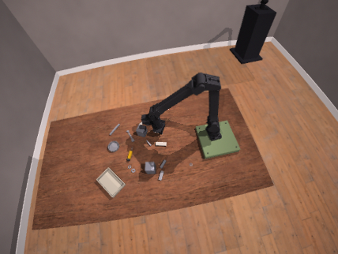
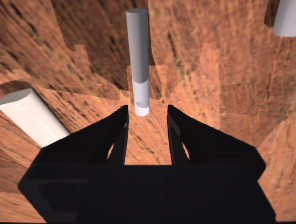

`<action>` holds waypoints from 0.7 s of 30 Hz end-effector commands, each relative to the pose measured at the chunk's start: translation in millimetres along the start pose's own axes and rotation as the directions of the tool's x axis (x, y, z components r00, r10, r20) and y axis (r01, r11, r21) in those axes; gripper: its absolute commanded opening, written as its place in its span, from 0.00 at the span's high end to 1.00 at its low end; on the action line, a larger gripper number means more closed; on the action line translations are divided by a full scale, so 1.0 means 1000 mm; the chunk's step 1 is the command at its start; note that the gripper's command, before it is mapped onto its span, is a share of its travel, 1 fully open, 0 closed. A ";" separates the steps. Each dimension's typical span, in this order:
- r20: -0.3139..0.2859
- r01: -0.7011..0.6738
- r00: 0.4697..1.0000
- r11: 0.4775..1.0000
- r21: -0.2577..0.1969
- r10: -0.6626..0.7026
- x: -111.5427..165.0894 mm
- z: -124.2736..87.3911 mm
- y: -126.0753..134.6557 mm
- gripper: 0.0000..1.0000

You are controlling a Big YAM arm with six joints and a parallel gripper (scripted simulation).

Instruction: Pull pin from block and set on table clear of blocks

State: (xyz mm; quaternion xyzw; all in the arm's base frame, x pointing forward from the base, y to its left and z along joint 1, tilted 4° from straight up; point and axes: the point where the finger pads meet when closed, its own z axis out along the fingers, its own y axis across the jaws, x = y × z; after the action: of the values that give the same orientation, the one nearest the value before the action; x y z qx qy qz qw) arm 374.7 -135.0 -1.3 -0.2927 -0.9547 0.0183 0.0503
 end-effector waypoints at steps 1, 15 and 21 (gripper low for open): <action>0.044 0.005 0.999 1.000 -0.011 -0.004 -0.011 -0.023 0.003 0.68; 0.056 0.004 0.998 1.000 -0.014 -0.004 -0.011 -0.046 0.004 0.68; 0.061 0.004 0.998 1.000 -0.015 -0.003 -0.013 -0.049 0.005 0.68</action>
State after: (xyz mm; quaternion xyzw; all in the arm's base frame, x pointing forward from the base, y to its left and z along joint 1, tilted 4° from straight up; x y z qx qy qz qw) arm 366.8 -132.3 20.4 -0.2926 -0.9546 0.0182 0.0535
